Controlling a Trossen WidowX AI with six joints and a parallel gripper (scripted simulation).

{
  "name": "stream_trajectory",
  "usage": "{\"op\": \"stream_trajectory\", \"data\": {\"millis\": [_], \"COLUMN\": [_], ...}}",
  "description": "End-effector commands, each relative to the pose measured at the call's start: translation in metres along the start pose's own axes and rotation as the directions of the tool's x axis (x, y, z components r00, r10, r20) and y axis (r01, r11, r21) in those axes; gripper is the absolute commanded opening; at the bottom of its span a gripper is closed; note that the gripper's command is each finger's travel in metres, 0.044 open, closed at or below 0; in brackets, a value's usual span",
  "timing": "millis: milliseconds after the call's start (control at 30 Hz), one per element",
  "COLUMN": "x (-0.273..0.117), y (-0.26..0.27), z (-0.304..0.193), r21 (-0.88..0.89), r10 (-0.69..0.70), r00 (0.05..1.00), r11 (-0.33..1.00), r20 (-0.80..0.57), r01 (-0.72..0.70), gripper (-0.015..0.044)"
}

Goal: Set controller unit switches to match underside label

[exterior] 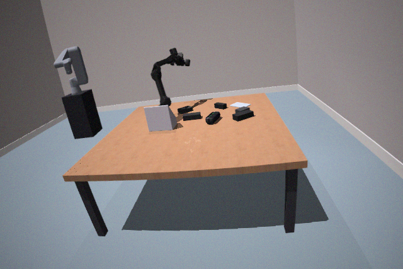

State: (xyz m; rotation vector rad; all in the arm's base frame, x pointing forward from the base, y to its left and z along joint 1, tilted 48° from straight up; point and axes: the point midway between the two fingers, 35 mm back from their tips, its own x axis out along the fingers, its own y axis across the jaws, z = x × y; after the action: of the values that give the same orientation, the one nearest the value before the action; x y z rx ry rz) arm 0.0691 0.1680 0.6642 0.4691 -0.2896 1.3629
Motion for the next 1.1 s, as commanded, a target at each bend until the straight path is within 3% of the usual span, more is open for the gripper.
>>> {"op": "stream_trajectory", "data": {"millis": [0, 233, 500, 733, 1067], "x": [0.017, 0.036, 0.017, -0.038, -0.163], "y": [-0.036, -0.132, -0.251, -0.350, -0.450], "z": [-0.024, -0.080, -0.143, -0.203, -0.283], "r21": [-0.064, -0.197, -0.317, -0.382, -0.281], "r10": [-0.078, -0.256, -0.419, -0.490, -0.382], "r00": [0.994, 0.929, 0.783, 0.604, 0.404], "r11": [0.995, 0.958, 0.901, 0.871, 0.916], "r20": [-0.079, -0.266, -0.460, -0.628, -0.831], "r01": [0.073, 0.207, 0.297, 0.310, 0.287], "gripper": [0.0000, 0.0000, 0.0000, 0.0000, 0.0000]}}
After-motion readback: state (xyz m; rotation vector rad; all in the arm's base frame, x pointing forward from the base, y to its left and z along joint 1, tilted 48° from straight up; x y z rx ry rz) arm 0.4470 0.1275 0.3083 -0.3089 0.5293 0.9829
